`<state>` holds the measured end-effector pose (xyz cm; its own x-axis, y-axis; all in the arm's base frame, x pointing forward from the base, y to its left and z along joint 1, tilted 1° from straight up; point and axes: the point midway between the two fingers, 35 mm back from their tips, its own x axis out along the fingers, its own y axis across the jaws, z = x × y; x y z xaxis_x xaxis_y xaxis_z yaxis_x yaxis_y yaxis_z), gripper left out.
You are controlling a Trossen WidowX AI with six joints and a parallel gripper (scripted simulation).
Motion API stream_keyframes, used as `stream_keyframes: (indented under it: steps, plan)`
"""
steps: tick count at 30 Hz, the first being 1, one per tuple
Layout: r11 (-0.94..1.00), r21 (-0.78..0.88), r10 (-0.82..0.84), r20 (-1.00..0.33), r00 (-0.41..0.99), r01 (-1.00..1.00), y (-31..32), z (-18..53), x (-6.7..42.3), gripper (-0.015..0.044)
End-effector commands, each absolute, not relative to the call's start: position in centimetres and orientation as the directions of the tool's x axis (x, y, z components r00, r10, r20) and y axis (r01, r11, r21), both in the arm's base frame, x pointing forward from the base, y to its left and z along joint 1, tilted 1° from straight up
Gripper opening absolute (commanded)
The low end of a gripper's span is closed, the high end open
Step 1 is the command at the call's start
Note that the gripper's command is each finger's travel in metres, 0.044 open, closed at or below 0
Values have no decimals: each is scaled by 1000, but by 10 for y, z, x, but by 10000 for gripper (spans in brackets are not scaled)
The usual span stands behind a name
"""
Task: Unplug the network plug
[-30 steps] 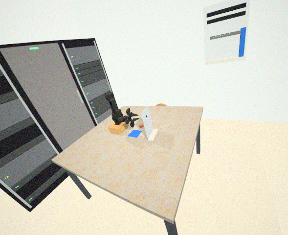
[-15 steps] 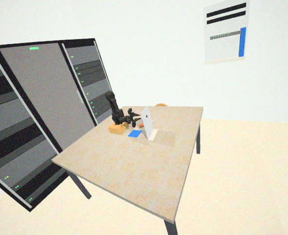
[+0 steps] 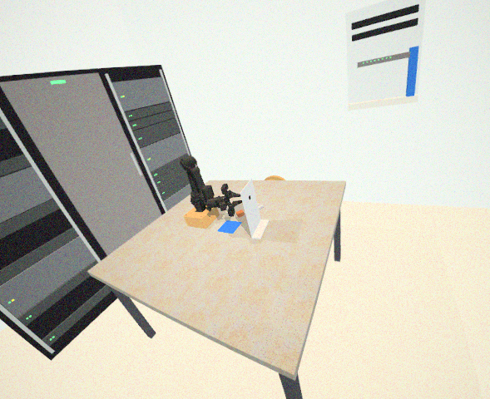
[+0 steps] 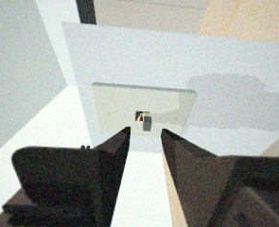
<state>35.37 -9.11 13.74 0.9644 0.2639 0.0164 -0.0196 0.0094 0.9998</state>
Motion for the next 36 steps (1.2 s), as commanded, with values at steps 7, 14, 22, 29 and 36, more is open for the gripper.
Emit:
stream_keyframes:
  steps: [7,14,22,29,36]
  plan:
    - [3,1000,262,18,965,-19,-91,138,371,156]
    - [2,1000,262,18,965,-19,-90,138,375,97]
    - [2,1000,262,18,965,-19,-90,138,375,44]
    - [2,1000,262,18,965,-19,-90,138,375,0]
    - [2,1000,262,18,965,-19,-90,138,373,0]
